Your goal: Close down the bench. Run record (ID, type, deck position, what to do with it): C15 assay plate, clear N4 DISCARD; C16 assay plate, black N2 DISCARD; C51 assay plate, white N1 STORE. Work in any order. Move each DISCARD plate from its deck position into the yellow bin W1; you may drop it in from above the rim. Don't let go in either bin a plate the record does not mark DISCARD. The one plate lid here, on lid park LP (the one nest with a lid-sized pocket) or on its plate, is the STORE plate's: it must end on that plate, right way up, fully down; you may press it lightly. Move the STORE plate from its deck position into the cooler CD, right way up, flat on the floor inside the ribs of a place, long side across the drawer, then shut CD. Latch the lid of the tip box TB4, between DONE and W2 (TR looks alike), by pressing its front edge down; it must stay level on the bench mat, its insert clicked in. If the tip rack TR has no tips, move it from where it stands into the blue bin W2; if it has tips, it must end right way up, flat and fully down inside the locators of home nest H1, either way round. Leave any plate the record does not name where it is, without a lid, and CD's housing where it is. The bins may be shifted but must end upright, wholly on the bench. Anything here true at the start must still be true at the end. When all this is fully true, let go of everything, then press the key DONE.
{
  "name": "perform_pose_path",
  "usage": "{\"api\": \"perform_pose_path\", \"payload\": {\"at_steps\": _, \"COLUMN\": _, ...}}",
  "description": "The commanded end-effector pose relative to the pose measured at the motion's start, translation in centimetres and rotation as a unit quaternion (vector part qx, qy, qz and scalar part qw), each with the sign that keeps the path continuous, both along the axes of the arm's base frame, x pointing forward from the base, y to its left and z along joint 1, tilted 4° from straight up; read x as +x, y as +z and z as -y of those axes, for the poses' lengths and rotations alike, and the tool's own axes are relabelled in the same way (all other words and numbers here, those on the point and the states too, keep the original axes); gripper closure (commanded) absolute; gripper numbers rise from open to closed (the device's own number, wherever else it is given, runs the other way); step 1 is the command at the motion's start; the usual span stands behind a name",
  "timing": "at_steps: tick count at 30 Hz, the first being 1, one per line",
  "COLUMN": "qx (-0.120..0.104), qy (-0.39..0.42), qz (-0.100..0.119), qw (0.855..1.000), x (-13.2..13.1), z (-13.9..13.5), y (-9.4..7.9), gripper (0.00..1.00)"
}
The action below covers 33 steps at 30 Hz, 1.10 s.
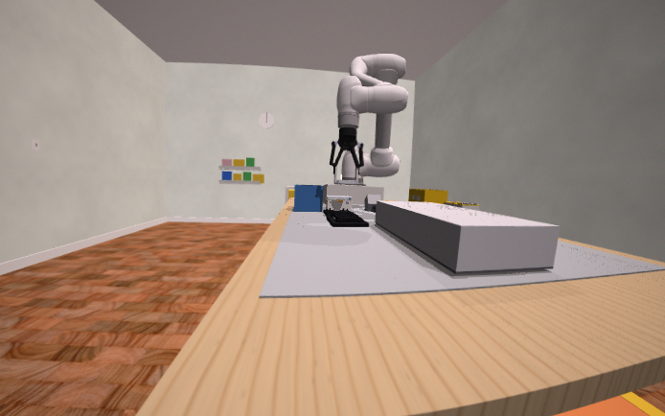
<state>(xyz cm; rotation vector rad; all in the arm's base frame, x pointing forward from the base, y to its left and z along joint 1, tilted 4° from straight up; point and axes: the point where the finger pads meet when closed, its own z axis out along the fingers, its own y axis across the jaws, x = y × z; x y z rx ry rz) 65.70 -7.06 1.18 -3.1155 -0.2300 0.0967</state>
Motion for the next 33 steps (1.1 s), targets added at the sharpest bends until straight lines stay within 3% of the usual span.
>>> {"api": "perform_pose_path", "payload": {"at_steps": 1, "qx": 0.001, "qy": 0.000, "qz": 0.002, "qw": 1.000, "x": -0.4, "z": -1.0, "y": 0.1, "gripper": 1.00}}
{"api": "perform_pose_path", "payload": {"at_steps": 33, "qx": 0.001, "qy": 0.000, "qz": 0.002, "qw": 1.000, "x": -4.0, "z": -7.9, "y": 0.4, "gripper": 1.00}}
